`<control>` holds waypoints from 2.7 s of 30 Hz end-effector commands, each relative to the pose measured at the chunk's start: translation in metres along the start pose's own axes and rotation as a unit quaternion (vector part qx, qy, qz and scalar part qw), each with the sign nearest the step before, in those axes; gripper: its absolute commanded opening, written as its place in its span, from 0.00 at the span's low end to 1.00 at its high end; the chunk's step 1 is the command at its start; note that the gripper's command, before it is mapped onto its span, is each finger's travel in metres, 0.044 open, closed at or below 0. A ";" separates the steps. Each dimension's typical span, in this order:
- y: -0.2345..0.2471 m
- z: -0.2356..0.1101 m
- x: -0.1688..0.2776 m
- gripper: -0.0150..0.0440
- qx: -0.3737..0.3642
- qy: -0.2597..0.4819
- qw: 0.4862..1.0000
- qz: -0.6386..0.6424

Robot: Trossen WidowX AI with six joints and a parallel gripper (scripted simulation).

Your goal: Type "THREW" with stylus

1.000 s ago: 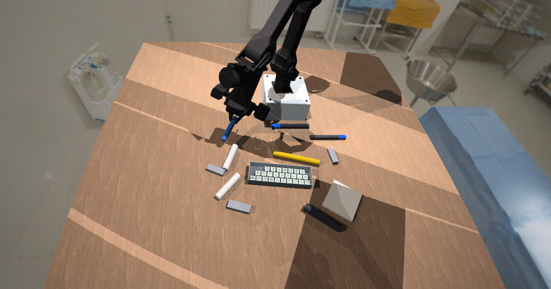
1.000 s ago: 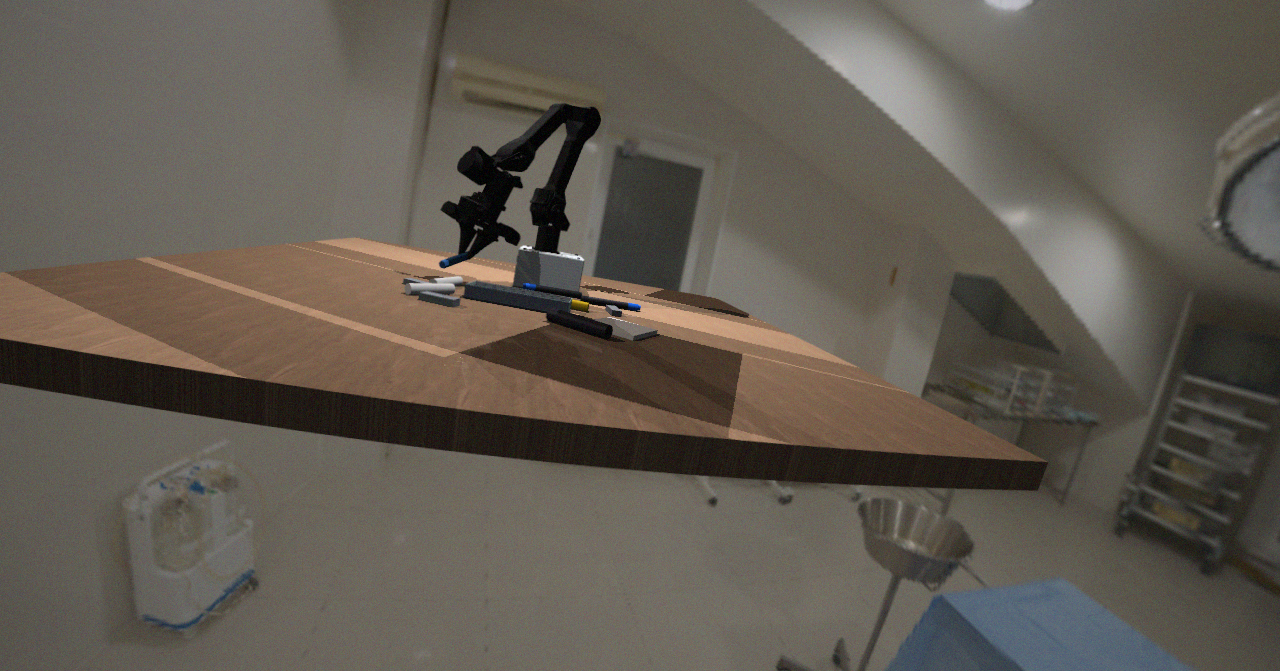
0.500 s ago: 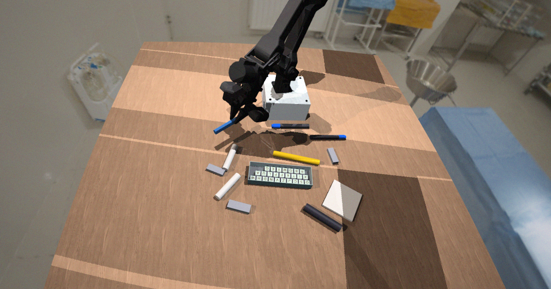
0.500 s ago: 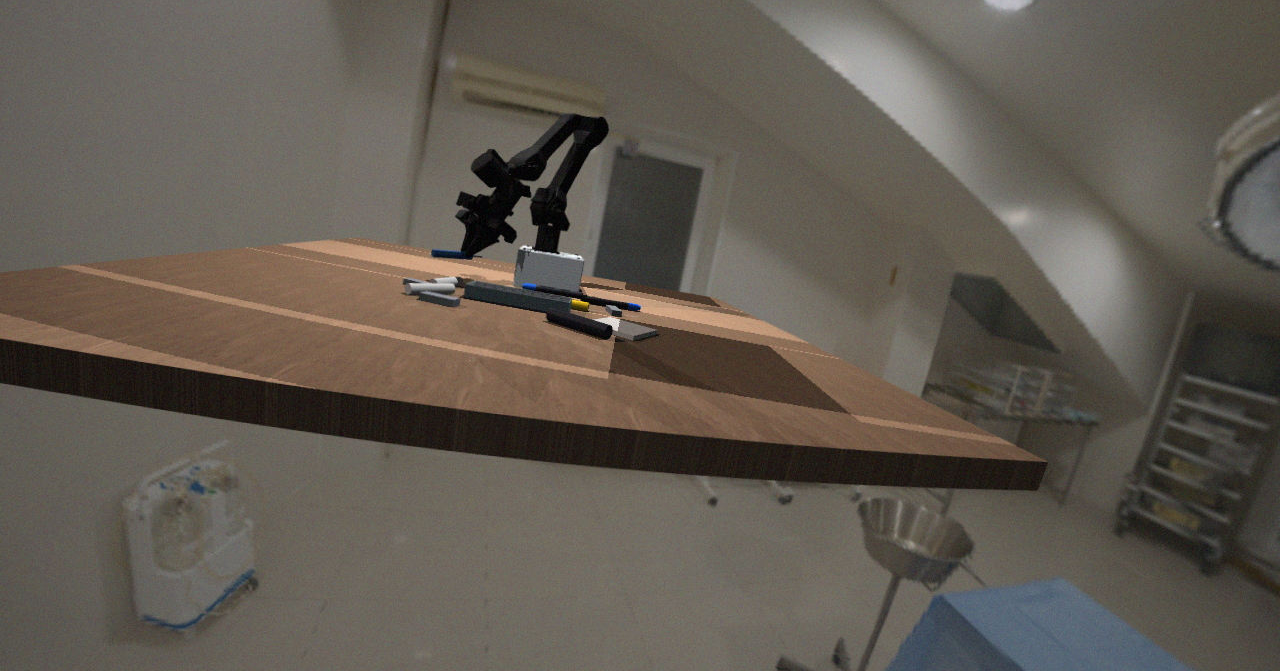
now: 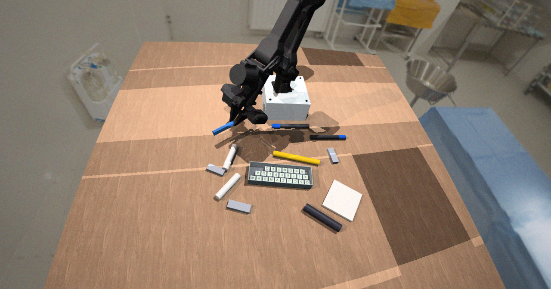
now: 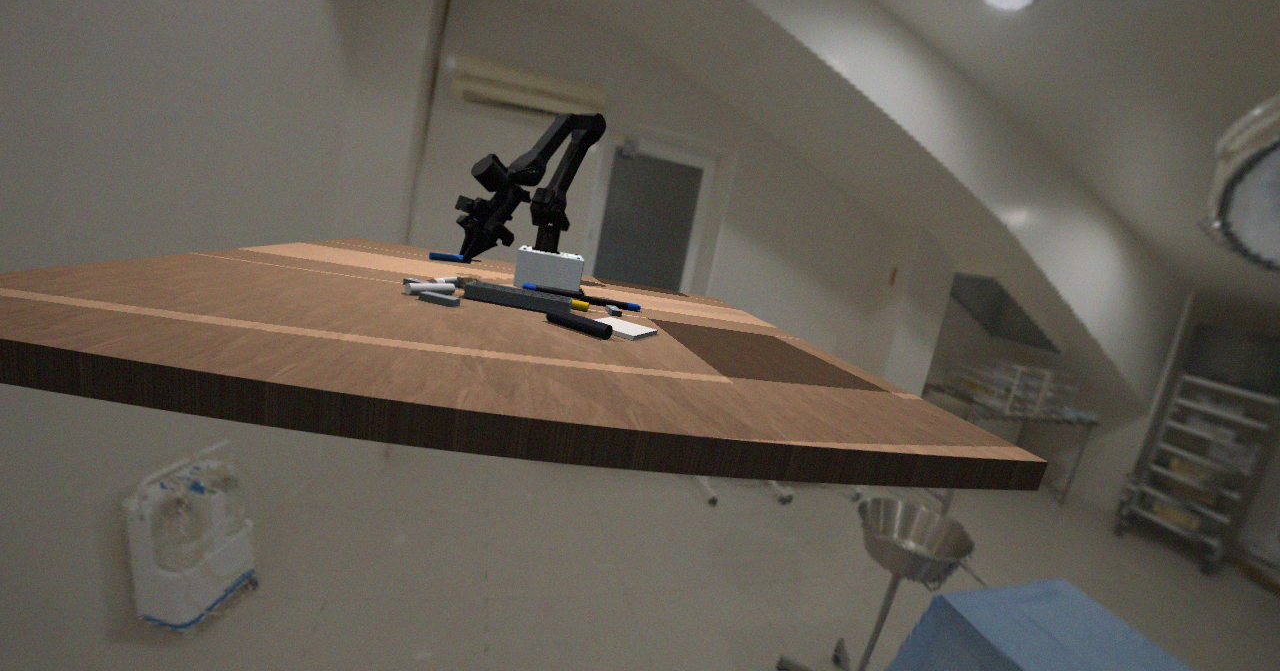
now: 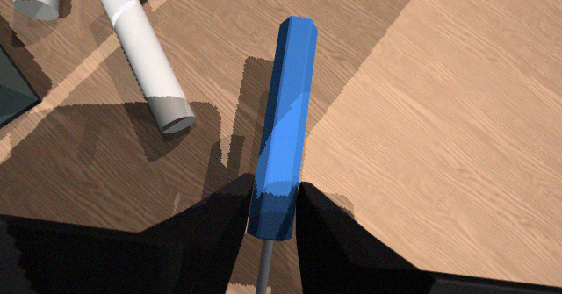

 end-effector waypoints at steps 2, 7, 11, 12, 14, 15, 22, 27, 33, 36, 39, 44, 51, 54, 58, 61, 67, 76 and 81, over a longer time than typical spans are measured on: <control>-0.002 0.007 0.005 0.25 0.003 0.003 1.000 0.002; -0.002 0.015 0.009 0.25 0.003 0.003 1.000 0.002; -0.003 0.020 0.013 0.25 0.003 0.003 1.000 0.002; -0.004 0.021 0.013 0.25 0.003 0.003 1.000 0.002; -0.004 0.024 0.015 0.25 0.003 0.003 1.000 0.002; -0.004 0.025 0.016 0.25 0.003 0.003 1.000 0.002; -0.006 0.033 0.023 0.25 0.003 0.003 1.000 0.002; -0.007 0.034 0.024 0.25 0.003 0.003 1.000 0.002; -0.006 0.033 0.023 0.51 0.001 0.003 1.000 0.000; -0.006 0.033 0.023 0.51 0.001 0.003 1.000 0.000; -0.005 0.031 0.020 0.51 0.001 0.003 1.000 0.000; -0.001 0.013 0.006 0.51 0.002 0.002 1.000 0.001; 0.001 -0.019 -0.007 0.51 0.003 0.002 1.000 0.002; 0.002 -0.016 -0.009 0.51 0.000 0.001 1.000 0.000; 0.007 -0.013 -0.027 0.51 0.022 0.076 0.997 -0.005; 0.012 -0.008 -0.044 0.51 0.041 0.144 0.989 -0.008; 0.020 0.007 -0.074 0.51 0.074 0.280 0.957 -0.010; 0.025 0.042 -0.110 0.51 0.111 0.469 0.876 -0.001; 0.025 0.045 -0.112 0.51 0.113 0.482 0.869 0.000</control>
Point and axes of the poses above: the point midway between the two fingers, 35 mm back from their tips, its own z axis out along the fingers, its own y axis across the jaws, x = y × z, the point moved 8 cm from there along -z, back along the fingers, and after that the axes turned 13 degrees about z, right-handed, at the moved point
